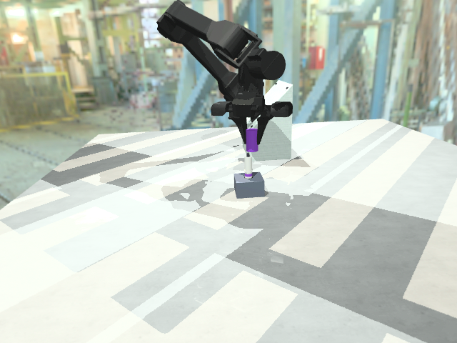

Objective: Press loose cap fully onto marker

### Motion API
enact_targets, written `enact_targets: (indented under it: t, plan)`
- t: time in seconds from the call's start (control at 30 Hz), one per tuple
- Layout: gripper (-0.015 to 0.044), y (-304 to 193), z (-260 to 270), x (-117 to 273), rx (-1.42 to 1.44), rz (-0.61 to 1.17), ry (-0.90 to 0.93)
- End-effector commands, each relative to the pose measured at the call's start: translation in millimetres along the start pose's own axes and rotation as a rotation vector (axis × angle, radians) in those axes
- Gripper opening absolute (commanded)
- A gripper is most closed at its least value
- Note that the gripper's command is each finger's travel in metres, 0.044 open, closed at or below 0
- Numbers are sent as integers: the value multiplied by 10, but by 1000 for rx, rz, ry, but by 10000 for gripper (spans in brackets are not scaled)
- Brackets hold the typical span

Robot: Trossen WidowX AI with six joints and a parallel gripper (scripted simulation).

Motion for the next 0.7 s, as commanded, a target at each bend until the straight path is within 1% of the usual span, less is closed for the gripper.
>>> enact_targets:
  t: [0.0,0.67]
  plan:
    - [0,75,24,30,9,5,-3]
    - [0,465,97,243,7,4,-2]
Point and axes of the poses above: the point midway between the two fingers, 35 mm back from their tips, its own x axis back along the fingers, its own z axis across the jaws, y = z × x, the point moved 2 cm from there along x, back along the fingers, and after that the axes turned 5 degrees about -x, right-handed, at the moved point
